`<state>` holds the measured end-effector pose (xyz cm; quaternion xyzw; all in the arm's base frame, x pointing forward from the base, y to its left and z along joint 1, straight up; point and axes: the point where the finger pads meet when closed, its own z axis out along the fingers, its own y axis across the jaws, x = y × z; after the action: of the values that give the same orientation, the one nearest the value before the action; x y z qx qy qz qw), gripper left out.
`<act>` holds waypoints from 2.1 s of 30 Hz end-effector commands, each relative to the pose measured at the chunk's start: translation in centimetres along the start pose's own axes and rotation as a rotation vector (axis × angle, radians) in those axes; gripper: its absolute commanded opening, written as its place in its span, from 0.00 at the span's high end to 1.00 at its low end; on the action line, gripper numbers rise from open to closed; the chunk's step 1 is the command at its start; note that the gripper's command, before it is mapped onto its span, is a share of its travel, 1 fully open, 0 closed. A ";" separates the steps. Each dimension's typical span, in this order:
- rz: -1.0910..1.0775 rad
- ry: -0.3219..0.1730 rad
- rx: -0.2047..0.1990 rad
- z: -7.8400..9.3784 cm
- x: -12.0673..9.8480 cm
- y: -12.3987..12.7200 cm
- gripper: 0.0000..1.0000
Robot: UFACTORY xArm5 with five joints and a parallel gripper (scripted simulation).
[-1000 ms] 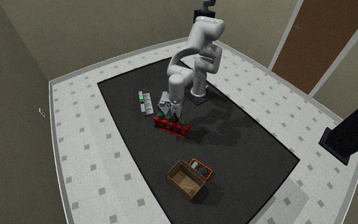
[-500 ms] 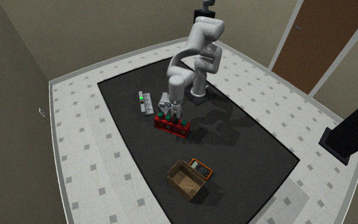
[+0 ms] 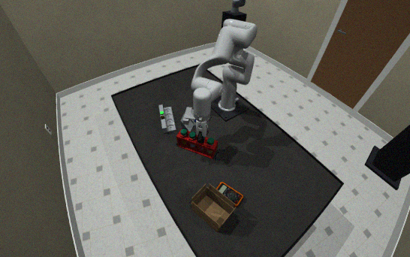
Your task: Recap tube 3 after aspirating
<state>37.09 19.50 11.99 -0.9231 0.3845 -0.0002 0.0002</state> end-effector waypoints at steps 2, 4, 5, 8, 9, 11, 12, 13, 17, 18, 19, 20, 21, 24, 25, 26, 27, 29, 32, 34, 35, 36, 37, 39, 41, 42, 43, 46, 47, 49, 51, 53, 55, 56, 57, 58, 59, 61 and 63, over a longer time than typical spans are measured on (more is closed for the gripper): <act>0.000 0.001 0.004 0.0 0.0 -0.1 0.54; 0.000 0.001 0.004 0.0 0.0 -0.1 1.00; 0.000 0.001 0.004 0.0 0.0 -0.1 1.00; 0.000 0.001 0.004 0.0 0.0 -0.1 1.00; 0.000 0.001 0.004 0.0 0.0 -0.1 1.00; 0.000 0.001 0.004 0.0 0.0 -0.1 1.00; 0.000 0.001 0.004 0.0 0.0 -0.1 1.00; 0.000 0.001 0.004 0.0 0.0 -0.1 1.00; 0.000 0.001 0.004 0.0 0.0 -0.1 1.00; 0.000 0.001 0.004 0.0 0.0 -0.1 1.00; 0.020 0.001 0.004 0.0 0.0 -0.1 1.00; 0.040 0.001 0.004 0.0 0.0 -0.1 1.00; 0.060 0.001 0.004 0.0 0.0 -0.1 1.00; 0.120 0.001 0.004 0.0 0.0 -0.1 1.00; 0.140 0.001 0.004 0.0 0.0 -0.1 1.00; 0.160 0.001 0.004 0.0 0.0 -0.1 1.00; 0.160 0.001 0.004 0.0 0.0 -0.1 1.00; 0.180 0.001 0.004 0.0 0.0 -0.1 1.00; 0.240 0.001 0.004 0.0 0.0 -0.1 1.00; 0.280 0.001 0.004 0.0 0.0 -0.1 1.00; 0.300 0.001 0.004 0.0 0.0 -0.1 1.00; 0.320 0.001 0.004 0.0 0.0 -0.1 1.00; 0.340 0.000 0.004 0.0 0.0 -0.1 1.00; 0.380 0.000 0.004 0.0 0.0 -0.1 1.00; 0.420 0.000 0.004 0.0 0.0 -0.1 1.00; 0.440 0.000 0.004 0.0 0.0 -0.1 1.00; 0.460 0.000 0.004 0.0 0.0 -0.1 1.00; 0.480 0.000 0.004 0.0 0.0 -0.1 1.00; 0.489 0.000 0.004 0.0 0.0 -0.1 1.00; 0.489 0.000 0.004 0.0 0.0 -0.1 0.54; 0.489 0.000 0.004 0.0 0.0 -0.1 0.54; 0.489 0.000 0.004 0.0 0.0 -0.1 0.54; 0.489 0.000 0.004 0.0 0.0 -0.1 0.54; 0.489 0.000 0.004 0.0 0.0 -0.1 0.54; 0.489 0.000 0.004 0.0 0.0 -0.1 0.54; 0.489 0.000 0.004 0.0 0.0 -0.1 0.54; 0.489 0.000 0.004 0.0 0.0 -0.1 0.54; 0.489 0.000 0.004 -0.3 0.0 -0.1 0.54; 0.489 0.000 0.004 -0.6 0.0 -0.1 0.54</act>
<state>37.09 19.50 12.06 -0.8027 0.5964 0.0000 0.0001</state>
